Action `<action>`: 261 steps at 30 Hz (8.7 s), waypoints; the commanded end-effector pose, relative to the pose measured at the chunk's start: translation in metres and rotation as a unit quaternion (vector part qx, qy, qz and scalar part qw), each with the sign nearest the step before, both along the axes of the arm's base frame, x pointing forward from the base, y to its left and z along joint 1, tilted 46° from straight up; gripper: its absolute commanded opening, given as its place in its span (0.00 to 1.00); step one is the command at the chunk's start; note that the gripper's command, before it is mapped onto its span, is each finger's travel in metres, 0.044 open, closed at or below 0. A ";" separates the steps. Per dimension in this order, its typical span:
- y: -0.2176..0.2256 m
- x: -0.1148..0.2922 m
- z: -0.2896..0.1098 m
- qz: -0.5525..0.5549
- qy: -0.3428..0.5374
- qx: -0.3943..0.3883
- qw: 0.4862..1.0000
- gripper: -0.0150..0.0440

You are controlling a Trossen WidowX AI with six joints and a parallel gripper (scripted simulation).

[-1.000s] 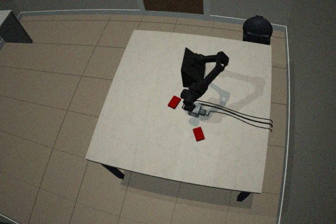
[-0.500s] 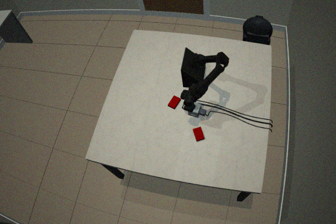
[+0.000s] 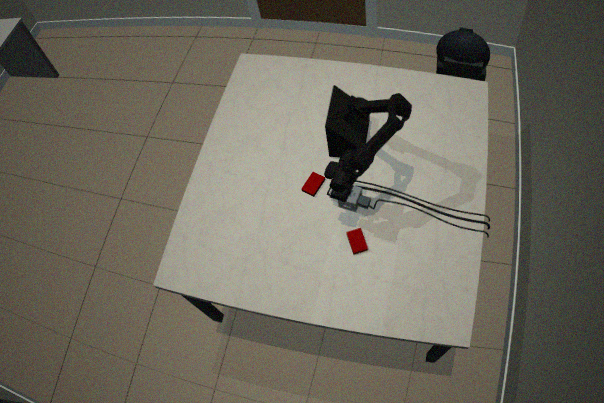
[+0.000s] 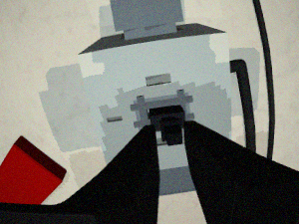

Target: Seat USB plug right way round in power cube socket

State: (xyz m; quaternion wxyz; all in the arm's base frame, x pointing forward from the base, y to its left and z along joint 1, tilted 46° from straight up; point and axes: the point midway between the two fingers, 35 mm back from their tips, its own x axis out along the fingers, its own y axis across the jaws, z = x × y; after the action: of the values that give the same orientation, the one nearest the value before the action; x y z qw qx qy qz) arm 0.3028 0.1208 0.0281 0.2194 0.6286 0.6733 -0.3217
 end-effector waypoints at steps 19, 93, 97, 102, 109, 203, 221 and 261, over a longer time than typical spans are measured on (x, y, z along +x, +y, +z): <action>-0.001 0.000 0.001 0.000 0.000 0.000 1.000 0.25; -0.020 0.001 0.019 0.218 -0.218 0.039 0.951 0.25; -0.020 0.001 0.019 0.252 -0.253 0.044 0.933 0.25; -0.020 0.001 0.019 0.294 -0.295 0.051 0.908 0.25; -0.020 0.001 0.019 0.351 -0.353 0.061 0.865 0.25; -0.020 0.002 0.019 0.697 -0.707 0.116 0.008 0.25; -0.018 0.002 0.018 0.694 -0.711 0.115 0.003 0.25; -0.013 0.002 0.016 0.687 -0.718 0.114 -0.009 0.25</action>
State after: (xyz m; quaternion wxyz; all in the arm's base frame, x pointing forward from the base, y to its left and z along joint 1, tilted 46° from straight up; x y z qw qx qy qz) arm 0.3055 0.1070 0.0445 -0.6303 0.2130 -0.3089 -0.6796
